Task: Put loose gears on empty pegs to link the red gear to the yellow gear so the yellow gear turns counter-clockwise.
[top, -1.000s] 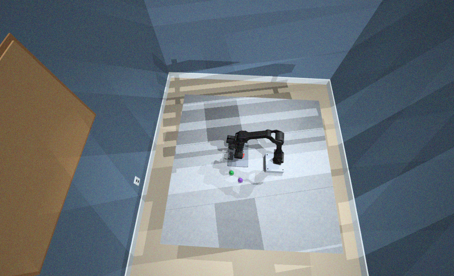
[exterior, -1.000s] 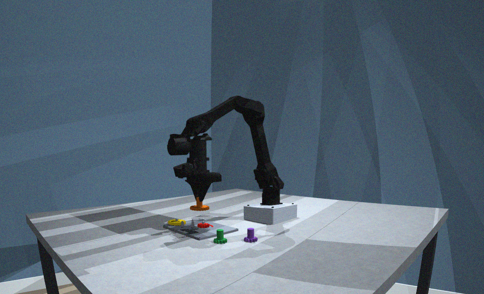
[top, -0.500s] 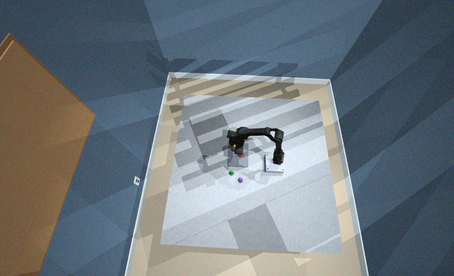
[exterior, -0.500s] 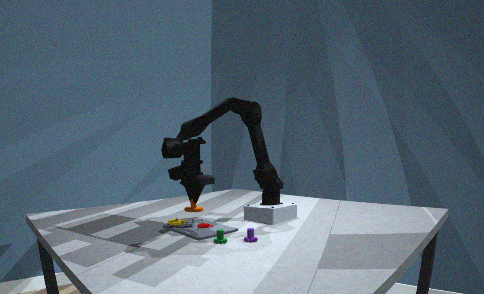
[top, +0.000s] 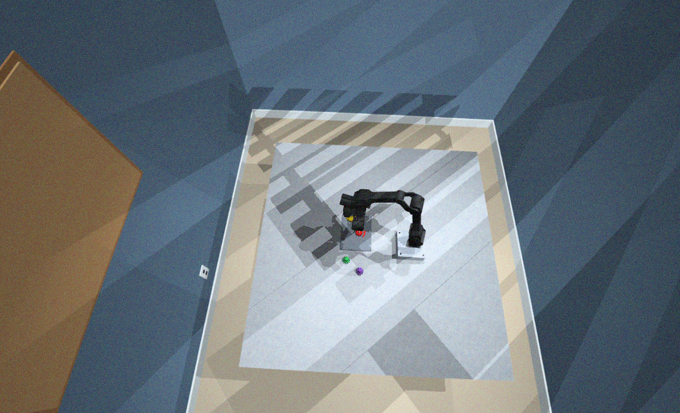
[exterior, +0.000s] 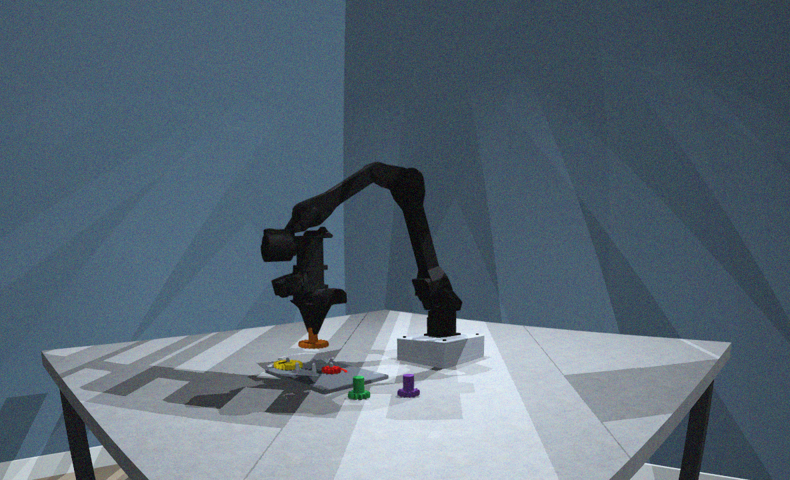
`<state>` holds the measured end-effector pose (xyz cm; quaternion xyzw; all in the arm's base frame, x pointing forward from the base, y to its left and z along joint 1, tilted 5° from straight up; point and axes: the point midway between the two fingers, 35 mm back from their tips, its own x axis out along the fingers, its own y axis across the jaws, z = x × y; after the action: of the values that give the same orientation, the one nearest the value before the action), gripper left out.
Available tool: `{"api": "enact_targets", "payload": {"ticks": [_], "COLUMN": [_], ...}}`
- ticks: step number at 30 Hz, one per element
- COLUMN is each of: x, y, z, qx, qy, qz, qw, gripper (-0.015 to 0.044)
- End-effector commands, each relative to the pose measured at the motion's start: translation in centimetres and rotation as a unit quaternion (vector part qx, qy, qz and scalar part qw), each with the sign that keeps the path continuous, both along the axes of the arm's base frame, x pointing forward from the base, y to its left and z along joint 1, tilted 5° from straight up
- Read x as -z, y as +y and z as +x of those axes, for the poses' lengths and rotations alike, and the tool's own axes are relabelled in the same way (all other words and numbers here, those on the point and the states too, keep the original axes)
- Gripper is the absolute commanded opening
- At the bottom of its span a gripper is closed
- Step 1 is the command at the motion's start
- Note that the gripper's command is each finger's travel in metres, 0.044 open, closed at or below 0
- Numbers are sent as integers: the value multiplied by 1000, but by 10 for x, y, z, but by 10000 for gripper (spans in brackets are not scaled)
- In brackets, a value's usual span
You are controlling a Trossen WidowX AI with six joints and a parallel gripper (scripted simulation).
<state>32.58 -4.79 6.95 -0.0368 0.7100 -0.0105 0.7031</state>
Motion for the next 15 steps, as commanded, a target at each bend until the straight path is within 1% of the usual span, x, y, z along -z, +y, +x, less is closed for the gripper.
{"api": "enact_targets", "payload": {"ticks": [1, 15], "x": [-1, 2], "y": [-1, -1], "z": [0, 0], "qx": [-2, -16], "qy": [0, 1], "qz": [-2, -2], "qw": [1000, 1000], "gripper": [0, 0]}}
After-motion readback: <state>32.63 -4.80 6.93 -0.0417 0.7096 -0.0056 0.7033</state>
